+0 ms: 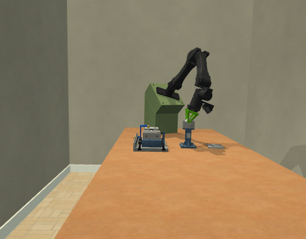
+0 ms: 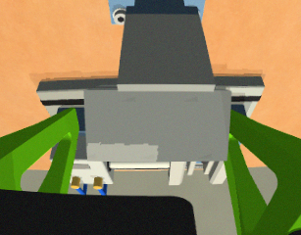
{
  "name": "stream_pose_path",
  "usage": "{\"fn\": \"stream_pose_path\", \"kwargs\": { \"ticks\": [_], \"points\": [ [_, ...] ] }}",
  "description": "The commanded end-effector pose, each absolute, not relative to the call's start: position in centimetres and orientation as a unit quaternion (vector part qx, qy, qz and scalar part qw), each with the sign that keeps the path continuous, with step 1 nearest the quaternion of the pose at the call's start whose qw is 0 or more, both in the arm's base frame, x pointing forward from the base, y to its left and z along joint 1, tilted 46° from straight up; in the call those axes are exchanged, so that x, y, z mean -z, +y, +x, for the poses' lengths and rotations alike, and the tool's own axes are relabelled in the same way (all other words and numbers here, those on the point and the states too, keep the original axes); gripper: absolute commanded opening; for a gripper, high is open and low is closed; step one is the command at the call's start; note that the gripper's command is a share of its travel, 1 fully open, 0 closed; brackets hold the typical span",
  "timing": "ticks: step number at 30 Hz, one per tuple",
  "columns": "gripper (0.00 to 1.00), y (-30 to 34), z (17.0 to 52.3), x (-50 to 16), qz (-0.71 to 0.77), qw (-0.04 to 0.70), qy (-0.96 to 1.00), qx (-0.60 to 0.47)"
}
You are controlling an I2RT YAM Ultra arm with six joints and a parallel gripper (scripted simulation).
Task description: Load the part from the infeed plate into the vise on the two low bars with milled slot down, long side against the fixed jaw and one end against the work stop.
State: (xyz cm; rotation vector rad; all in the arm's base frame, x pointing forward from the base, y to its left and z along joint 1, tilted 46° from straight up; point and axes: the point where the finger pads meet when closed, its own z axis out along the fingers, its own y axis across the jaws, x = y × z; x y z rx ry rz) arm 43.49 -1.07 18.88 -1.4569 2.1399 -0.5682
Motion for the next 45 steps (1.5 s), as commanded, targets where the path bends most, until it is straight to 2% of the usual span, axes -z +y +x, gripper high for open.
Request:
{"fn": "stream_pose_path", "kwargs": {
  "ticks": [1,24,40,41,45],
  "points": [
    [0.81,-1.0,43.5,-19.9,-0.539,0.280,0.770,0.198],
    [0.81,-1.1,44.0,-20.9,-0.556,0.368,0.730,0.148],
    [0.81,-1.1,43.8,-18.5,-0.567,0.409,0.711,0.083],
    [0.81,-1.2,44.3,-20.5,-0.567,0.427,0.697,0.098],
    [0.81,-1.1,43.7,-18.4,-0.569,0.429,0.699,0.066]
  ]
}}
